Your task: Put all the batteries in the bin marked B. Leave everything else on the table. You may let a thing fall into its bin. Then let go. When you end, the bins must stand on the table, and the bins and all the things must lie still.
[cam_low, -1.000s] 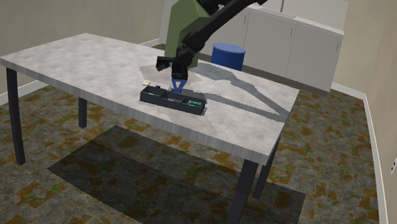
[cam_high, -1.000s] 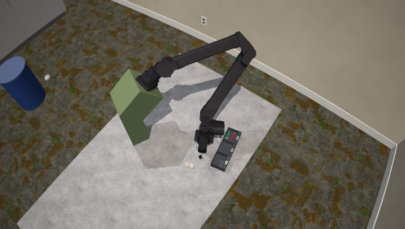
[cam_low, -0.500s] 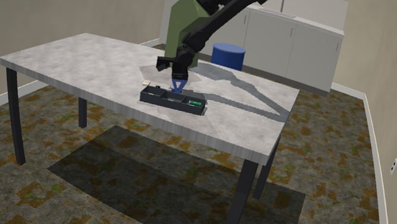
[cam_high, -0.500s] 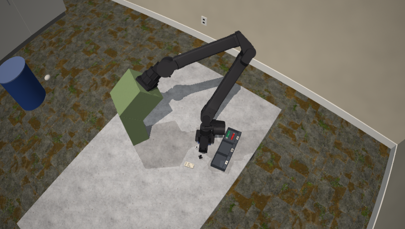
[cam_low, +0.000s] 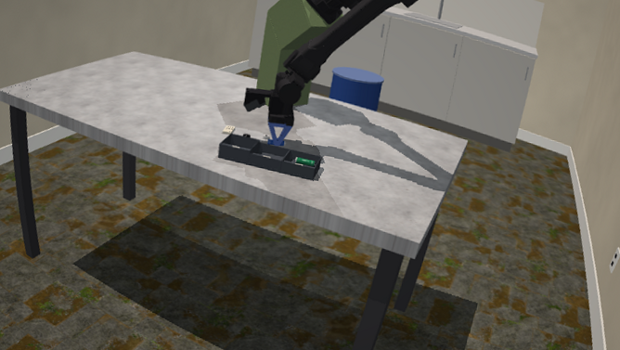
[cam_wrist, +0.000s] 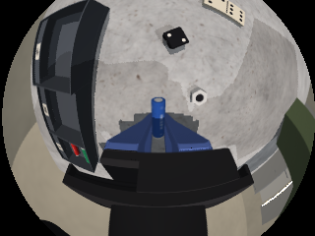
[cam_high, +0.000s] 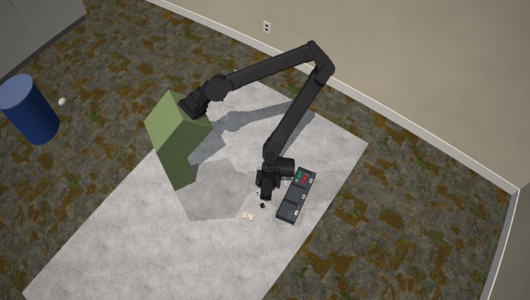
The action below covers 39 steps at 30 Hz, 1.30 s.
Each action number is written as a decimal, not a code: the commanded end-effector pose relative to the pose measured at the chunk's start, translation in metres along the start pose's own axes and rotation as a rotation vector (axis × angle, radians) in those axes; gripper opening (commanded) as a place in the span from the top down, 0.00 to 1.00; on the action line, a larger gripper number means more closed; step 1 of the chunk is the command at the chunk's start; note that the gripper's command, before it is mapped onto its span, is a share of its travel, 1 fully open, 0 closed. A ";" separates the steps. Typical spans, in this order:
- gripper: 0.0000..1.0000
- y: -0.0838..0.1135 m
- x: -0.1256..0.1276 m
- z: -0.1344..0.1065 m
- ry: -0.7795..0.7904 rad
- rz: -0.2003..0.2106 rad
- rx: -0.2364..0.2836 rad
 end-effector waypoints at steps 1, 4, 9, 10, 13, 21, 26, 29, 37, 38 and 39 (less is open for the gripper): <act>0.91 0.005 0.002 -0.009 0.006 0.004 0.003; 0.91 0.005 0.002 -0.009 0.005 0.002 0.003; 0.91 0.005 0.001 -0.009 0.003 -0.001 0.004; 0.91 0.005 0.001 -0.009 0.003 -0.001 0.004; 0.91 0.005 0.001 -0.009 0.002 -0.002 0.004; 0.91 0.026 -0.004 0.002 -0.009 -0.001 -0.013; 0.91 0.042 -0.003 0.002 -0.009 0.001 -0.013; 0.91 0.046 -0.003 0.002 -0.008 0.002 -0.013; 0.91 0.072 -0.002 0.001 -0.007 0.004 -0.012; 0.91 0.072 -0.002 0.001 -0.007 0.004 -0.012; 0.91 0.073 -0.002 0.002 -0.007 0.004 -0.013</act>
Point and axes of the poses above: the point where the finger pads meet when closed, its own y axis back along the fingers, its own x axis across the jaws, z = x × y, the point moved 4 cm from there along y, back along the fingers, and after that the axes turned 4 degrees about y, right-handed, at the moved point
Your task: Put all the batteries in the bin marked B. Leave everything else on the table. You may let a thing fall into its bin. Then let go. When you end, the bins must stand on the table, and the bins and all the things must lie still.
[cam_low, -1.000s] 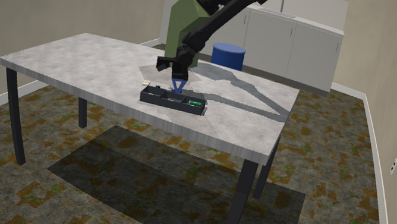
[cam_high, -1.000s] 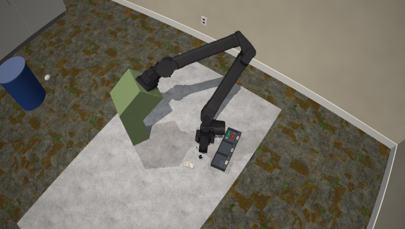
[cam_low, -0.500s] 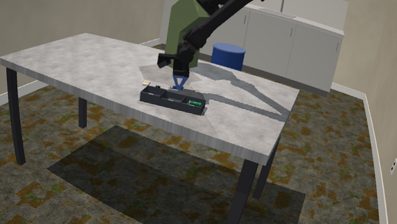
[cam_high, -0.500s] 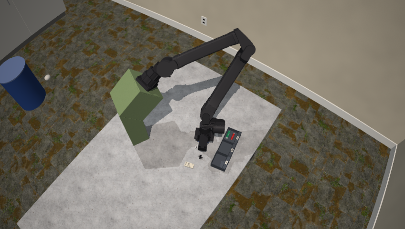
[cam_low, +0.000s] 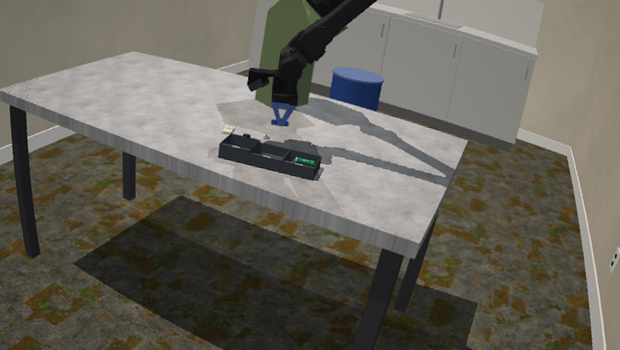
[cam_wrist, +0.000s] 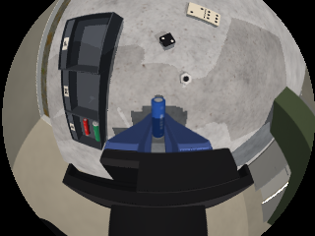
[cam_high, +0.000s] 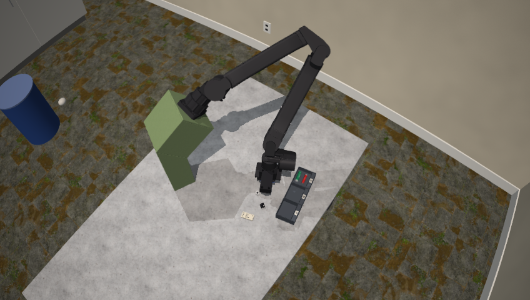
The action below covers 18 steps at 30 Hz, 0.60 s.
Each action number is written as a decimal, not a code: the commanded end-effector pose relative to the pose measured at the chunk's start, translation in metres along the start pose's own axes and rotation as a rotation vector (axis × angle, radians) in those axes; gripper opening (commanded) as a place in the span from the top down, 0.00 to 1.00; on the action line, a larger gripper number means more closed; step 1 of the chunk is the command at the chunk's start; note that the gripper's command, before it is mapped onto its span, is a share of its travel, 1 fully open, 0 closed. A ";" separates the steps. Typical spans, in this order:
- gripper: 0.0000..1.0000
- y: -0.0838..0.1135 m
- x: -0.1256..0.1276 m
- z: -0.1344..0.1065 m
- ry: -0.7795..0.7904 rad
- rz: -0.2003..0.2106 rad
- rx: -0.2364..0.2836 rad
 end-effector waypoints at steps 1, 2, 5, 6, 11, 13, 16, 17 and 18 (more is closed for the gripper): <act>0.91 0.013 0.007 0.006 0.013 0.016 -0.018; 0.91 0.010 0.011 0.004 0.023 0.020 -0.013; 0.91 0.007 0.001 0.001 0.008 0.004 -0.008; 0.91 0.007 0.001 0.001 0.008 0.004 -0.008; 0.91 0.007 0.001 0.001 0.008 0.004 -0.008; 0.91 0.006 0.001 0.002 0.008 0.004 -0.008; 0.91 0.006 0.001 0.002 0.008 0.004 -0.008; 0.91 0.006 0.000 0.002 0.008 0.004 -0.008; 0.91 0.006 0.000 0.002 0.008 0.004 -0.008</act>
Point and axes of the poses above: the point where the finger pads meet when closed, its own y axis back along the fingers, its own x axis across the jaws, z = x × y, the point moved 4 cm from there along y, back along the fingers, and after that the axes turned 4 degrees about y, right-handed, at the moved point
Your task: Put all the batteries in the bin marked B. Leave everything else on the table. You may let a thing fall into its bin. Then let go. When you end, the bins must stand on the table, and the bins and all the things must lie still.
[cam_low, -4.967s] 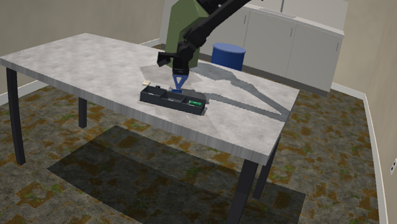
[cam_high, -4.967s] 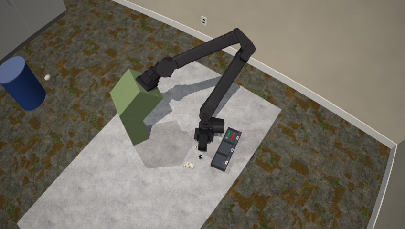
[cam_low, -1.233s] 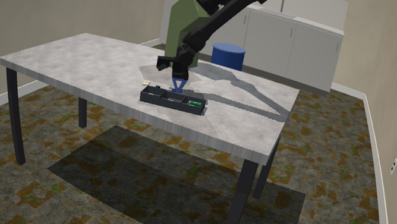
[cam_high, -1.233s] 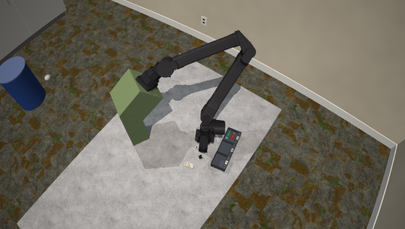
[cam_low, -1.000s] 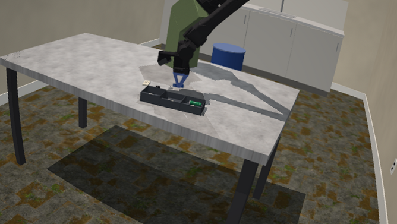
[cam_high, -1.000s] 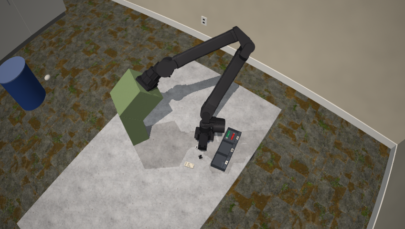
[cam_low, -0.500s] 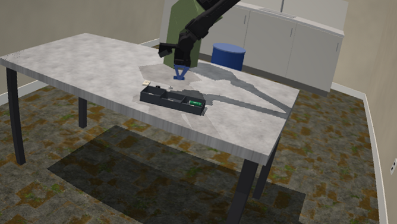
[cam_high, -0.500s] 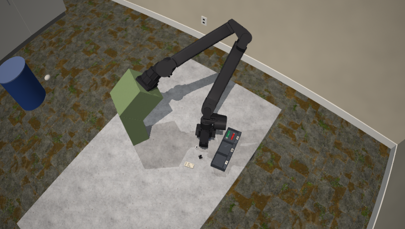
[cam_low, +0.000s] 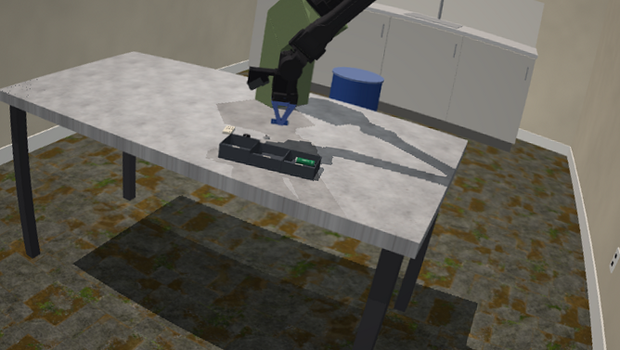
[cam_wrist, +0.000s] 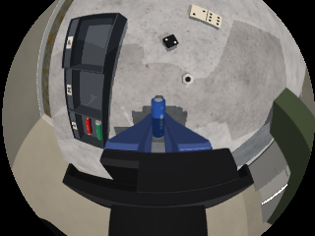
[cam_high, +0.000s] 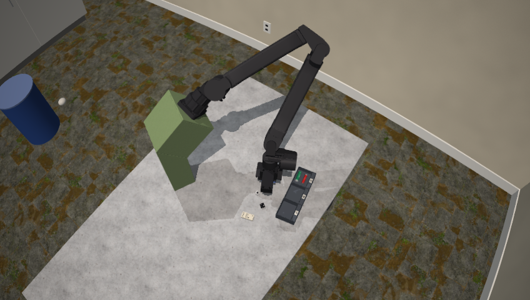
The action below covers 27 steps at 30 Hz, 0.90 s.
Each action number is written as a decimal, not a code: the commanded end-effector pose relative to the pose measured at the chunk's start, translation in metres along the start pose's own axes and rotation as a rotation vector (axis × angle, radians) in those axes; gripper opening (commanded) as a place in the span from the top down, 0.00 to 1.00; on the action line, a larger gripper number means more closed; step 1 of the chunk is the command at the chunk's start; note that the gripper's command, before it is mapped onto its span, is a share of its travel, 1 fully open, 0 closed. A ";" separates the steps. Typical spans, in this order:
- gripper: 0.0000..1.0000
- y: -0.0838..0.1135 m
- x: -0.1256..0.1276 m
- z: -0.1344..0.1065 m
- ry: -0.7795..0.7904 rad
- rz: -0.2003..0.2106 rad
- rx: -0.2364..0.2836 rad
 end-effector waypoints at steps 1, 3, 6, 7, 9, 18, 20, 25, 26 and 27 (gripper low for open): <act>0.91 0.002 -0.003 0.000 0.003 -0.001 -0.004; 0.91 -0.004 -0.006 -0.004 0.023 -0.009 0.007; 0.91 -0.004 -0.008 -0.004 0.017 -0.015 0.008; 0.91 -0.004 -0.008 -0.004 0.014 -0.015 0.008; 0.91 -0.004 -0.008 -0.004 0.015 -0.013 0.007; 0.91 -0.004 -0.012 -0.004 0.010 -0.015 0.007; 0.91 -0.004 -0.013 -0.004 0.008 -0.017 0.007; 0.91 -0.004 -0.015 -0.005 0.007 -0.019 0.007; 0.91 -0.004 -0.016 -0.005 0.006 -0.020 0.007; 0.91 -0.004 -0.016 -0.005 0.006 -0.020 0.007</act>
Point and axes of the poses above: the point where the finger pads meet when closed, its own y axis back along the fingers, its own x axis across the jaws, z = x × y, the point moved 4 cm from there along y, back along the fingers, and after that the axes turned 4 degrees about y, right-handed, at the moved point
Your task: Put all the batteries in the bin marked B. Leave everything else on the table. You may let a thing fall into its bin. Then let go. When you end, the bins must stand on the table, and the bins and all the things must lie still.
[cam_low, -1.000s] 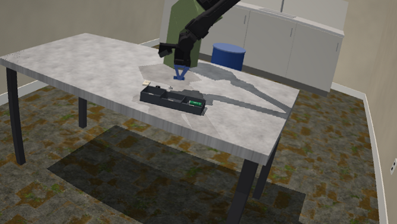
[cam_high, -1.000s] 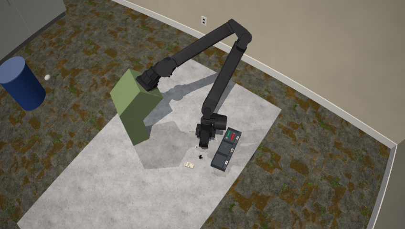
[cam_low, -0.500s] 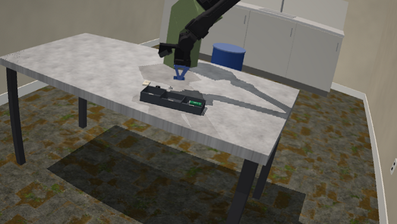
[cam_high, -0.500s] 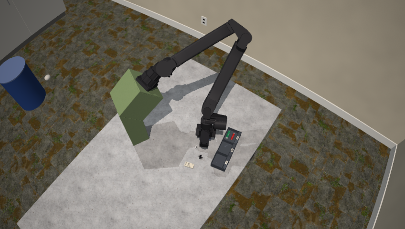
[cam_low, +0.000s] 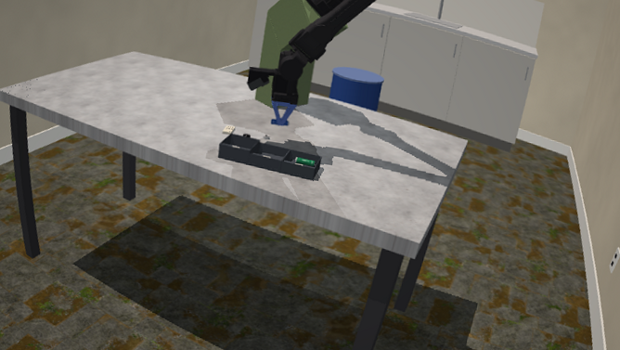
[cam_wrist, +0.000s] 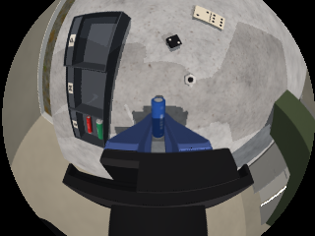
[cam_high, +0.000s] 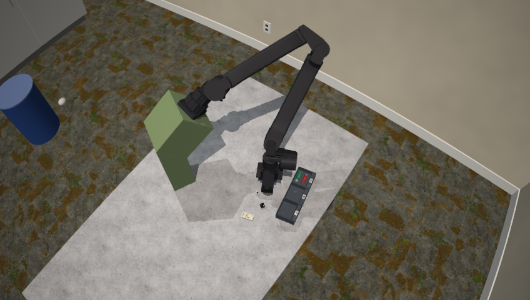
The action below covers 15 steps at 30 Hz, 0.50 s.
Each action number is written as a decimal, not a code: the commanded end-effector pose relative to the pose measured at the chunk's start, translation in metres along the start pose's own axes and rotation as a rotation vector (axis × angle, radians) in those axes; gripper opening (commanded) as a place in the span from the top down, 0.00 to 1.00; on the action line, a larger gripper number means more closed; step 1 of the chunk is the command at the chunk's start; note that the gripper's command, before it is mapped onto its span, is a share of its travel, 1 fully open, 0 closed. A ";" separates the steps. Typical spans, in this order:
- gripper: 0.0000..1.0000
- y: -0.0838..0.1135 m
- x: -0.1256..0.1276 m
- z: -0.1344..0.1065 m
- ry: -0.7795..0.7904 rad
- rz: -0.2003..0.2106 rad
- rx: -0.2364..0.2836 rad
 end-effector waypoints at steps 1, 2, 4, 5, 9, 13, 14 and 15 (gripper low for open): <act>0.91 -0.004 -0.018 -0.005 -0.007 -0.030 0.007; 0.91 -0.004 -0.017 -0.005 -0.006 -0.028 0.007; 0.91 -0.005 -0.016 -0.004 -0.005 -0.026 0.007; 0.91 -0.005 -0.017 -0.004 -0.006 -0.027 0.007; 0.91 -0.004 -0.019 -0.005 -0.008 -0.029 0.007; 0.91 -0.004 -0.020 -0.005 -0.009 -0.031 0.007; 0.91 -0.004 -0.019 -0.005 -0.009 -0.030 0.007; 0.91 -0.005 -0.019 -0.004 -0.008 -0.028 0.007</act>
Point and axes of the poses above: the point where the finger pads meet when closed, its own y axis back along the fingers, its own x axis across the jaws, z = x × y, the point moved 4 cm from there along y, back along the fingers, and after that the axes turned 4 degrees about y, right-handed, at the moved point
